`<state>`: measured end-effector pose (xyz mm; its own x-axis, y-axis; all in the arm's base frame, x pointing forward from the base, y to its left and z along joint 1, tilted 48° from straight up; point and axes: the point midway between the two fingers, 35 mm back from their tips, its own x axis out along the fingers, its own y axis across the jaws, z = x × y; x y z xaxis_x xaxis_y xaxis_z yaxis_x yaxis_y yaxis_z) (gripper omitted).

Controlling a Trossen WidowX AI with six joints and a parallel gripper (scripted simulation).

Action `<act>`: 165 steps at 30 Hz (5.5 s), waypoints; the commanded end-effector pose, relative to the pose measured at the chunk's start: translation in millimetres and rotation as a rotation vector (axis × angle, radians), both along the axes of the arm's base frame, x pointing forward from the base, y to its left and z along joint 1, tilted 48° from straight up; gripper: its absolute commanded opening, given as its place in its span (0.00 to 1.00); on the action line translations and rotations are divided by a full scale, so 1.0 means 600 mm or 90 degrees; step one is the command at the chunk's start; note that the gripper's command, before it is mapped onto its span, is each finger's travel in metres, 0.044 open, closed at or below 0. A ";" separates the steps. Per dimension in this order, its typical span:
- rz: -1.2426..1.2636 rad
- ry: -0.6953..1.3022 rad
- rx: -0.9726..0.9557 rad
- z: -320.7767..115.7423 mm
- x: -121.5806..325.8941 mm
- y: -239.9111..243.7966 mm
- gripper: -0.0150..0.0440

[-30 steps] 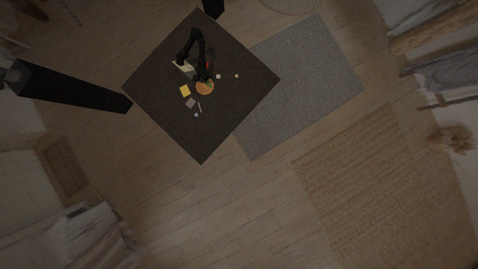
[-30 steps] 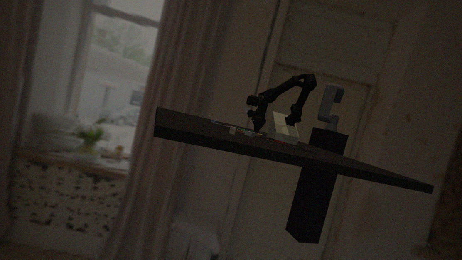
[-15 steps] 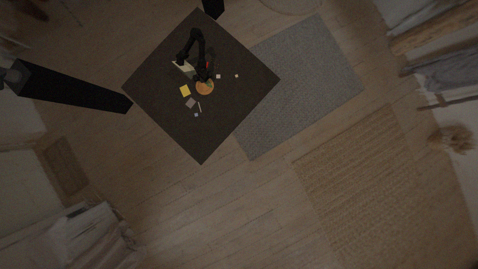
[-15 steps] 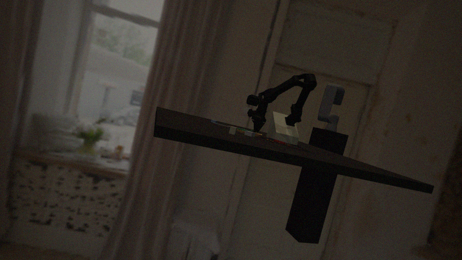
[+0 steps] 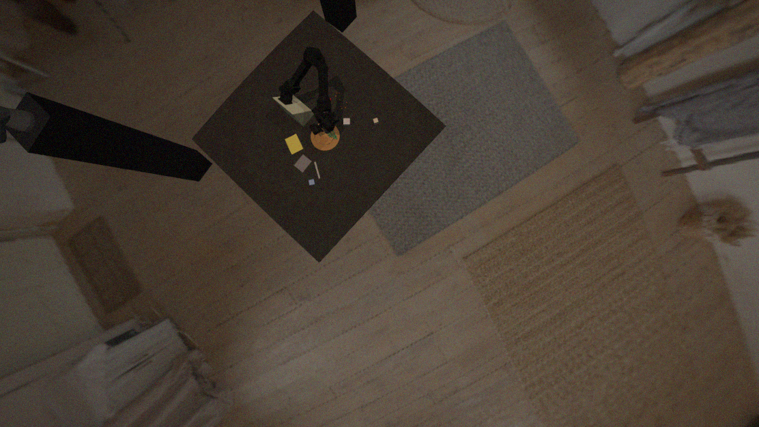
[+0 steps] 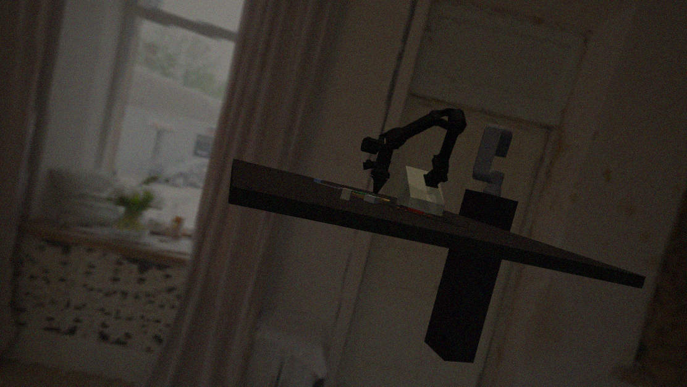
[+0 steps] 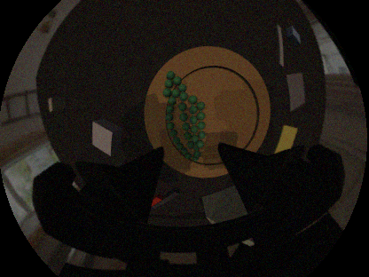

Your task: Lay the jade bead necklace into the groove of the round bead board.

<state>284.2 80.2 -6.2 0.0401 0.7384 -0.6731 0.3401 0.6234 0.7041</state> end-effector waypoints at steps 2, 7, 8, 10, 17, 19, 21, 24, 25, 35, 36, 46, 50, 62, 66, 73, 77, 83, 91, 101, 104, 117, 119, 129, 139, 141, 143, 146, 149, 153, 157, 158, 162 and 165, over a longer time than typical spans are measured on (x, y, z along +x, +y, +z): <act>0.136 -0.151 -0.009 0.010 0.058 -0.017 0.59; 0.290 -0.321 -0.018 0.022 0.115 -0.036 0.59; 0.314 -0.347 -0.020 0.024 0.123 -0.039 0.59; 0.333 -0.367 -0.021 0.025 0.130 -0.041 0.59; 0.333 -0.367 -0.021 0.025 0.130 -0.041 0.59; 0.332 -0.367 -0.021 0.020 0.130 -0.036 0.59; 0.332 -0.367 -0.021 0.013 0.131 -0.027 0.59; 0.332 -0.367 -0.021 0.007 0.131 -0.021 0.59; 0.333 -0.377 -0.024 0.019 0.135 -0.028 0.59; 0.333 -0.373 -0.022 0.004 0.134 -0.015 0.59; 0.333 -0.373 -0.022 0.003 0.134 -0.013 0.59; 0.332 -0.368 -0.020 -0.017 0.133 0.006 0.59; 0.332 -0.367 -0.020 -0.020 0.132 0.009 0.59; 0.335 -0.373 -0.023 -0.016 0.135 0.008 0.33; 0.335 -0.373 -0.023 -0.016 0.135 0.008 0.25; 0.335 -0.373 -0.023 -0.016 0.135 0.008 0.25; 0.335 -0.373 -0.023 -0.016 0.135 0.008 0.25; 0.335 -0.373 -0.023 -0.016 0.135 0.008 0.25; 0.332 -0.367 -0.020 -0.010 0.132 0.000 0.25; 0.332 -0.368 -0.020 0.003 0.142 0.011 0.25; 0.332 -0.368 -0.020 0.002 0.142 0.012 0.25; 0.331 -0.370 -0.022 0.001 0.143 0.010 0.65; 0.331 -0.370 -0.022 0.001 0.143 0.010 0.74; 0.332 -0.368 -0.020 0.001 0.142 0.010 1.00; 0.332 -0.368 -0.020 0.001 0.142 0.010 1.00; 0.332 -0.368 -0.020 0.001 0.142 0.010 1.00; 0.332 -0.368 -0.020 0.001 0.142 0.010 1.00; 0.332 -0.368 -0.020 0.001 0.142 0.010 1.00; 0.332 -0.368 -0.020 0.001 0.142 0.010 1.00; 0.321 -0.366 -0.026 0.003 0.146 0.002 0.91; 0.265 -0.323 -0.032 0.007 0.153 -0.015 0.73; 0.252 -0.308 -0.030 0.008 0.153 -0.017 0.69; 0.193 -0.238 -0.023 0.010 0.153 -0.023 0.51; 0.069 -0.091 -0.009 0.015 0.153 -0.036 0.46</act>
